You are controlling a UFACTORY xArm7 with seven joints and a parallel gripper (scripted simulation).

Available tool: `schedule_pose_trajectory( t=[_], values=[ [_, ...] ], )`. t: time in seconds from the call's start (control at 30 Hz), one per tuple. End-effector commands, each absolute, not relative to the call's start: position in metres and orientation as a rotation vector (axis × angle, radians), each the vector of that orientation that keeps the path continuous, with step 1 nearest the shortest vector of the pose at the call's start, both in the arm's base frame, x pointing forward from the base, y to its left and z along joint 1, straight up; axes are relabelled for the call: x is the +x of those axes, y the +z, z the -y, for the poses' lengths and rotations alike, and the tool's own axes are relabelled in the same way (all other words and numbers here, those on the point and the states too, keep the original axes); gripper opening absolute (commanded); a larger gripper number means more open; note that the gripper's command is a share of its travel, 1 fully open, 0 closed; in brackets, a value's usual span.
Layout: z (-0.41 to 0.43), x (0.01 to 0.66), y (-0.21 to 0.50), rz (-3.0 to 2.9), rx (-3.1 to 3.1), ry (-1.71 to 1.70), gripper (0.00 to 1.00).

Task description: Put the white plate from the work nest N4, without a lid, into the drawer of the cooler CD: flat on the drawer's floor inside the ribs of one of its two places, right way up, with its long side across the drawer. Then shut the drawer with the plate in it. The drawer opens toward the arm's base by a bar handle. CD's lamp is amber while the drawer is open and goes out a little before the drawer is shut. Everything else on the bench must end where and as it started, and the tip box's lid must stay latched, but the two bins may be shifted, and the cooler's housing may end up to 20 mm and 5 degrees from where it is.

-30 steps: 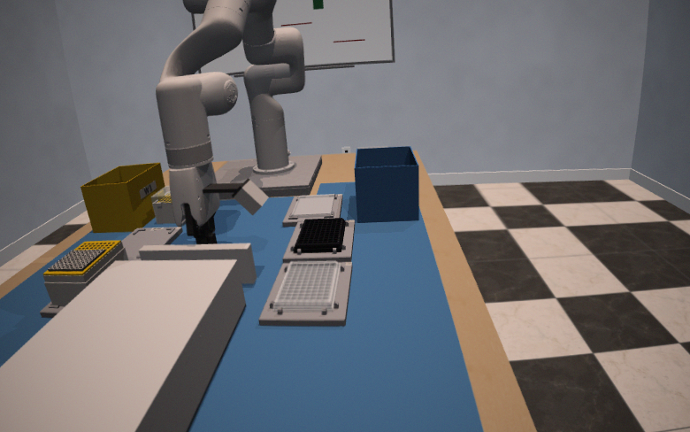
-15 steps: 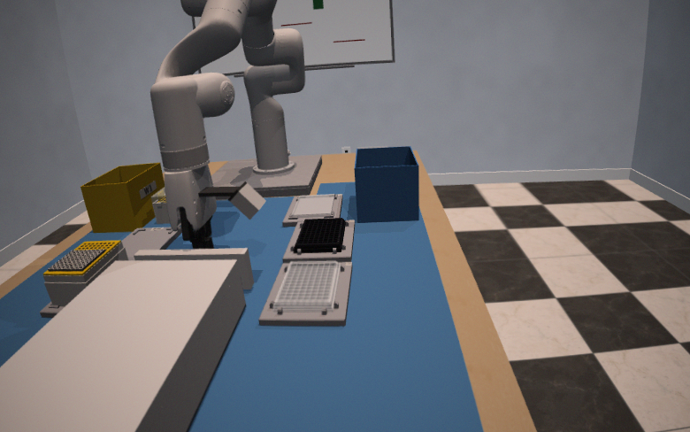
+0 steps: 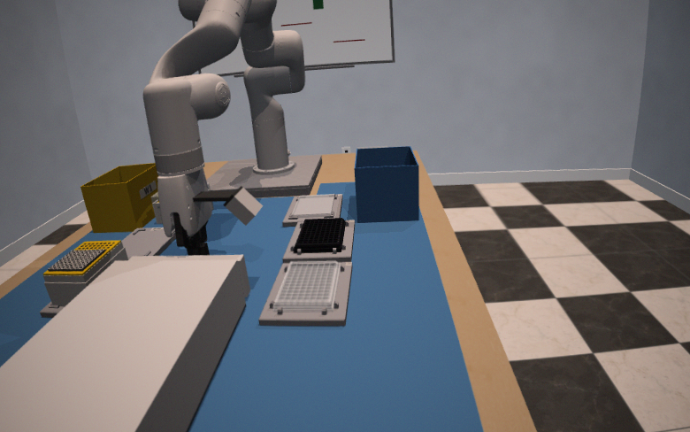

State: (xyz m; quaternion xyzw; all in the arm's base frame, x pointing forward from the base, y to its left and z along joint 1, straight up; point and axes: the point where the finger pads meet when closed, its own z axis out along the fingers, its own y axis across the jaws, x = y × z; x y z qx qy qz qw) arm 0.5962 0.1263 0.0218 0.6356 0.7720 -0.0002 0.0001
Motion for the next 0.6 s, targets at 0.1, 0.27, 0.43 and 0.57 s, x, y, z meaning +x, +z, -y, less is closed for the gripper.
schedule_pose_trajectory(
  t=[0.1,0.27,0.43,0.57],
  values=[
    [-0.128,0.604,0.024,-2.423,1.995,0.005,0.00],
    [-0.129,0.612,0.024,-2.423,1.995,0.005,0.00],
    [-0.131,0.619,0.024,-2.423,1.995,0.005,0.00],
    [-0.131,0.622,0.024,-2.423,1.995,0.005,0.00]
  ],
)
